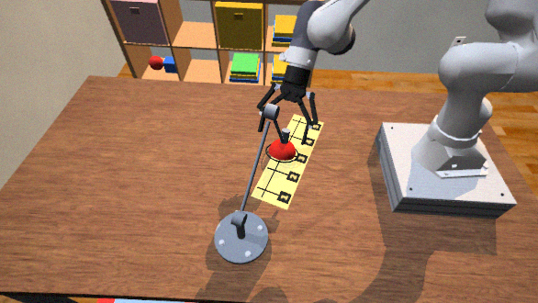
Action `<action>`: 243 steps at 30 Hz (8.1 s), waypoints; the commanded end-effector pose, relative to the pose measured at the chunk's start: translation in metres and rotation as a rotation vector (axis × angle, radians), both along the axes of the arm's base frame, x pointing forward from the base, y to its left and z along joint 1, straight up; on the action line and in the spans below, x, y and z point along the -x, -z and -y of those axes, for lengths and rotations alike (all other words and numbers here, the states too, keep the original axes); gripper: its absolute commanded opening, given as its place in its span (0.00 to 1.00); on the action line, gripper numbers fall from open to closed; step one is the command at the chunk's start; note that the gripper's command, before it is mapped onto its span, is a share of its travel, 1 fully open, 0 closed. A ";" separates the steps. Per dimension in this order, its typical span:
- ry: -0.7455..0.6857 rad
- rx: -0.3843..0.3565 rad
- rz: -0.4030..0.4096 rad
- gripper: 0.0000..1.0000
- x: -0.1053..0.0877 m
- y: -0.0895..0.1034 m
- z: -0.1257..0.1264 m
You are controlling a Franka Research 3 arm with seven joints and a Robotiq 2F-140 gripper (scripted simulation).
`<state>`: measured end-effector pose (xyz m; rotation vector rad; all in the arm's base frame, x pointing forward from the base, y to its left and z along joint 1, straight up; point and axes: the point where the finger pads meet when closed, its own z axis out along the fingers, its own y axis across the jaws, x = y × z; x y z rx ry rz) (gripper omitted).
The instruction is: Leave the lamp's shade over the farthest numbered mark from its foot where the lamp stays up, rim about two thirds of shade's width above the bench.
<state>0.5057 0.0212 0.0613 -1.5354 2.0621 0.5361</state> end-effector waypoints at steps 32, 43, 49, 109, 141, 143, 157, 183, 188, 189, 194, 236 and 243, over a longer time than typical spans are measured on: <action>0.003 0.002 0.005 0.10 -0.002 0.000 0.001; 0.006 0.006 0.011 0.10 -0.008 -0.014 -0.018; 0.008 0.008 0.016 0.10 -0.013 -0.024 -0.032; 0.003 0.011 0.014 1.00 -0.024 -0.046 -0.072; 0.003 0.011 0.013 1.00 -0.024 -0.047 -0.072; 0.003 0.011 0.013 1.00 -0.024 -0.047 -0.072; 0.003 0.011 0.013 1.00 -0.024 -0.047 -0.072; 0.003 0.011 0.013 1.00 -0.015 -0.088 -0.042; 0.003 0.011 0.013 1.00 -0.013 -0.098 -0.035; 0.004 0.011 0.015 1.00 -0.012 -0.101 -0.032; 0.009 0.012 0.022 1.00 -0.011 -0.117 -0.019; 0.025 0.014 0.049 1.00 -0.016 -0.143 0.004; 0.025 0.014 0.049 1.00 -0.016 -0.143 0.004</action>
